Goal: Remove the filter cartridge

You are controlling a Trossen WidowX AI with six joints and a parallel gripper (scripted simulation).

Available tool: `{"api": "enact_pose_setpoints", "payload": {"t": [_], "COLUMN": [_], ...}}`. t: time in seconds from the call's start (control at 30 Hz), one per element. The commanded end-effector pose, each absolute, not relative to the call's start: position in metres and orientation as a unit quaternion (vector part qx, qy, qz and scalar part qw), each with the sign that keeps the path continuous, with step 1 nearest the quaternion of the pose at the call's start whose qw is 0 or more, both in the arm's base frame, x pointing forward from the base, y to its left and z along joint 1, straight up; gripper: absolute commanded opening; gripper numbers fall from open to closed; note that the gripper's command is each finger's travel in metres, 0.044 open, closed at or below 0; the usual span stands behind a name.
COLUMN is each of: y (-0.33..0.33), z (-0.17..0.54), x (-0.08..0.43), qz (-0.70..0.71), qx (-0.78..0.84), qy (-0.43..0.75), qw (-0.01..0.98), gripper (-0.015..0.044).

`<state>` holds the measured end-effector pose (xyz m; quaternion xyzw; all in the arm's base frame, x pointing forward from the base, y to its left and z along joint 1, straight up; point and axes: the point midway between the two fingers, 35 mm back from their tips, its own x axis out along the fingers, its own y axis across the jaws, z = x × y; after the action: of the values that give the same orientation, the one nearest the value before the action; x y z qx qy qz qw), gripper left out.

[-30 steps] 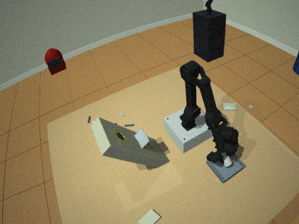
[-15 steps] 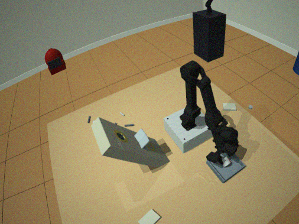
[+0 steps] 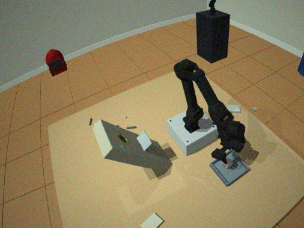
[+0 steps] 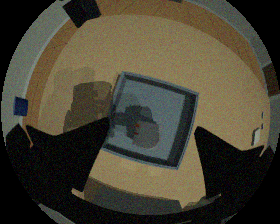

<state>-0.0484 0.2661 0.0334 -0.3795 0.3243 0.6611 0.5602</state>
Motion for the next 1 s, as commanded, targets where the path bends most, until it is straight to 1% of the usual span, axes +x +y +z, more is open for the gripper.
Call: {"api": "enact_pose_setpoints", "payload": {"t": [0.0, 0.03, 0.97], "y": [0.265, 0.267, 0.267], "z": [0.050, 0.040, 0.040], "x": [-0.048, -0.049, -0.049], "qz": [0.662, 0.663, 0.663], "qx": [-0.378, -0.377, -0.377], "qy": [0.323, 0.322, 0.322], "qw": [0.561, 0.562, 0.562], "gripper": [0.0440, 0.0440, 0.0440]}}
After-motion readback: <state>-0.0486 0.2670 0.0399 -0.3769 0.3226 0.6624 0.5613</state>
